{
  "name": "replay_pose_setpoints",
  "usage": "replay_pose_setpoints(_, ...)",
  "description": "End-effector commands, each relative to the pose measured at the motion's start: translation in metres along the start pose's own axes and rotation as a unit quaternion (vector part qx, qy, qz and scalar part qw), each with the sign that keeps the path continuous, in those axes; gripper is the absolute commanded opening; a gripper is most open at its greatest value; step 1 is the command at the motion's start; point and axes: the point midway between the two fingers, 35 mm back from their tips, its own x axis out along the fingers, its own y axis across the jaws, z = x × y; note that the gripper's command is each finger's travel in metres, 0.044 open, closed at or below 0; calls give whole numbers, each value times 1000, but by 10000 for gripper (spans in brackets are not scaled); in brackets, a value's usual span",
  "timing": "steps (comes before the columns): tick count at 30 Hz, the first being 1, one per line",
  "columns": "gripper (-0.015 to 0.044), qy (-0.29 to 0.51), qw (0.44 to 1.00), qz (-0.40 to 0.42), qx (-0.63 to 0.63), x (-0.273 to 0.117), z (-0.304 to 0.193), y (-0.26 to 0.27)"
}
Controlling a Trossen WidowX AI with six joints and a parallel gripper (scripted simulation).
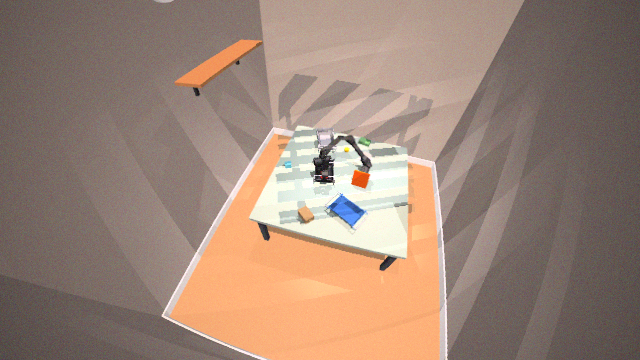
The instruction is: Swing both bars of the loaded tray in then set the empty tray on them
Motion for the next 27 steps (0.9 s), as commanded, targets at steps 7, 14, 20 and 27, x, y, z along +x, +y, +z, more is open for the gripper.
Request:
replay_pose_setpoints(7,440,-24,999,6,-31,-119,2,2)
replay_pose_setpoints(14,440,-29,999,16,8,-107,-11,47)
replay_pose_setpoints(20,440,-25,995,38,87,-102,-58,135)
replay_pose_setpoints(27,440,2,984,48,174,-75,-141,222)
